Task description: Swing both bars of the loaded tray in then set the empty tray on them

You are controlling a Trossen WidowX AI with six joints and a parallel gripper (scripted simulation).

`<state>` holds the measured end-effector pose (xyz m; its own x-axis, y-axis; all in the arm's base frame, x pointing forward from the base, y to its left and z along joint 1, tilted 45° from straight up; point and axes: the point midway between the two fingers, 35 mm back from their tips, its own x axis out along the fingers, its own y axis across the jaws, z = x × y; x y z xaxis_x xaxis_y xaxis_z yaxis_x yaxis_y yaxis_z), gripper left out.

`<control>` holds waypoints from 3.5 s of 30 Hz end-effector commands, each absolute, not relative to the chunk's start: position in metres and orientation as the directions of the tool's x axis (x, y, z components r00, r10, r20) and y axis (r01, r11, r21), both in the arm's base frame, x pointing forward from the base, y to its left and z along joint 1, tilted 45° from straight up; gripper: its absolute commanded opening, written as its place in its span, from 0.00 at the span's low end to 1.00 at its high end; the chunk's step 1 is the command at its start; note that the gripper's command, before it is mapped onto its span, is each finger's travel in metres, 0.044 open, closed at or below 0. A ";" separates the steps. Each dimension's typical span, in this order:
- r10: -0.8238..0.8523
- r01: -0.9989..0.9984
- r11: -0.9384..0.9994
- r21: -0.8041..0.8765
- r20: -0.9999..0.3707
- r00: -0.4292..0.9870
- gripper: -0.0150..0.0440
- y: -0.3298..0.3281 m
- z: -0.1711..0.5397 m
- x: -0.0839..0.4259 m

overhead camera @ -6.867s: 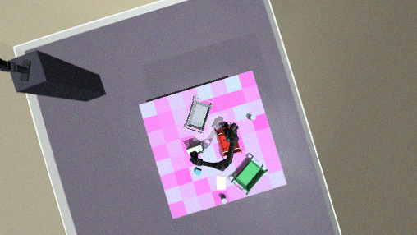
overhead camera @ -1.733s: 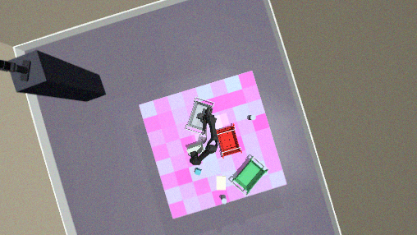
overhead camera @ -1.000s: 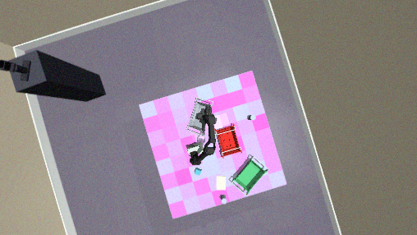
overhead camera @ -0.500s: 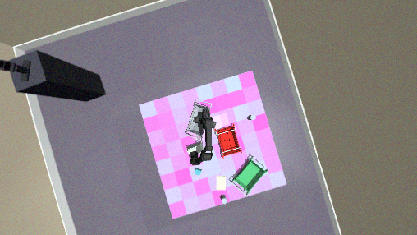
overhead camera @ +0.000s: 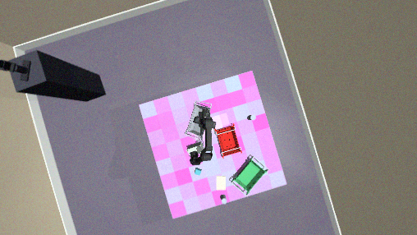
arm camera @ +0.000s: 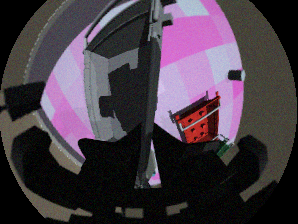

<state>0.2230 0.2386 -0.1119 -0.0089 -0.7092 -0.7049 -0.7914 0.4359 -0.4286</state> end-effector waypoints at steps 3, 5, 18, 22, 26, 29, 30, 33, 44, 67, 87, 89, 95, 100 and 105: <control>-0.689 -0.786 0.452 -0.422 -0.724 -0.007 0.25 0.246 -0.106 0.223; -0.689 -0.786 0.452 -0.422 -0.724 -0.007 0.25 0.246 -0.106 0.223; -0.687 -0.737 0.495 -0.461 -0.726 -0.007 0.25 0.242 -0.100 0.230; -0.685 -0.690 0.531 -0.493 -0.728 -0.007 0.25 0.239 -0.095 0.235; -0.684 -0.639 0.564 -0.523 -0.730 -0.007 0.25 0.236 -0.090 0.240; -0.682 -0.599 0.588 -0.543 -0.731 -0.006 0.25 0.233 -0.086 0.244; -0.682 -0.585 0.595 -0.550 -0.731 -0.006 0.25 0.232 -0.085 0.245; -0.681 -0.543 0.617 -0.569 -0.732 -0.006 0.25 0.230 -0.081 0.249; -0.677 -0.378 0.682 -0.626 -0.736 -0.005 0.25 0.219 -0.067 0.263; -0.673 0.005 0.739 -0.673 -0.739 -0.002 0.25 0.192 -0.038 0.288; -0.673 0.342 0.695 -0.633 -0.739 0.000 0.25 0.166 -0.013 0.307; -0.674 0.374 0.685 -0.625 -0.739 0.000 0.25 0.164 -0.010 0.308; -0.675 0.467 0.653 -0.596 -0.738 0.000 0.25 0.155 -0.003 0.313; -0.675 0.542 0.620 -0.568 -0.737 0.001 0.25 0.148 0.004 0.317; -0.677 0.612 0.583 -0.535 -0.736 0.001 0.25 0.141 0.010 0.320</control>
